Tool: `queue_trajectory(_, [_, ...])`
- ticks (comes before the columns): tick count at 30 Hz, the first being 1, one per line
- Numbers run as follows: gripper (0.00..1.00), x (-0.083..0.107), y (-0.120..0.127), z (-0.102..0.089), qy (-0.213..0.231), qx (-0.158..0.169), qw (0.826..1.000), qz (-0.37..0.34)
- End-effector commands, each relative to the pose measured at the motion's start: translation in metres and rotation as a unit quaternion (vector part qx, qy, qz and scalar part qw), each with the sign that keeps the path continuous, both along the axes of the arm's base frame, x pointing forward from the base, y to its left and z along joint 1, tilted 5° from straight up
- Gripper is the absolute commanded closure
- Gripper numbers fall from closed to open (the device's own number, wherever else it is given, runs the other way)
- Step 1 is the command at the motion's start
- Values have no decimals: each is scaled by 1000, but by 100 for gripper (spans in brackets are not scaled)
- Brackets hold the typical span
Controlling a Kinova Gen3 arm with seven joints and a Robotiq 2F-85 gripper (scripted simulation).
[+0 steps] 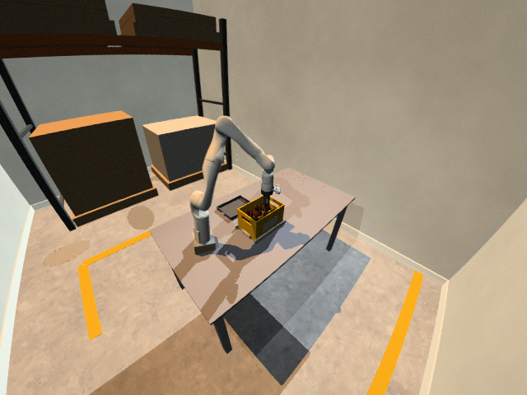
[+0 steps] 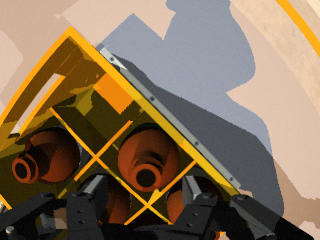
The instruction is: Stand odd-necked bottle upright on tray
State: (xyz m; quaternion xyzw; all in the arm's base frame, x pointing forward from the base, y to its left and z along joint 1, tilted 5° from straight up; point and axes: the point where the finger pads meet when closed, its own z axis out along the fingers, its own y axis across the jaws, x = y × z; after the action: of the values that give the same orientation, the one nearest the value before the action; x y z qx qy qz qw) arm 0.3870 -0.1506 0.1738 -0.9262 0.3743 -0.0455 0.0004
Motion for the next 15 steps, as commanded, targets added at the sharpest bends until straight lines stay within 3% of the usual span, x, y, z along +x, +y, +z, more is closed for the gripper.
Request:
queue_trajectory(1, [36,0,0,0,-1,0,1000,0])
queue_trajectory(15, [36,1,0,-8,-1,0,1000,0])
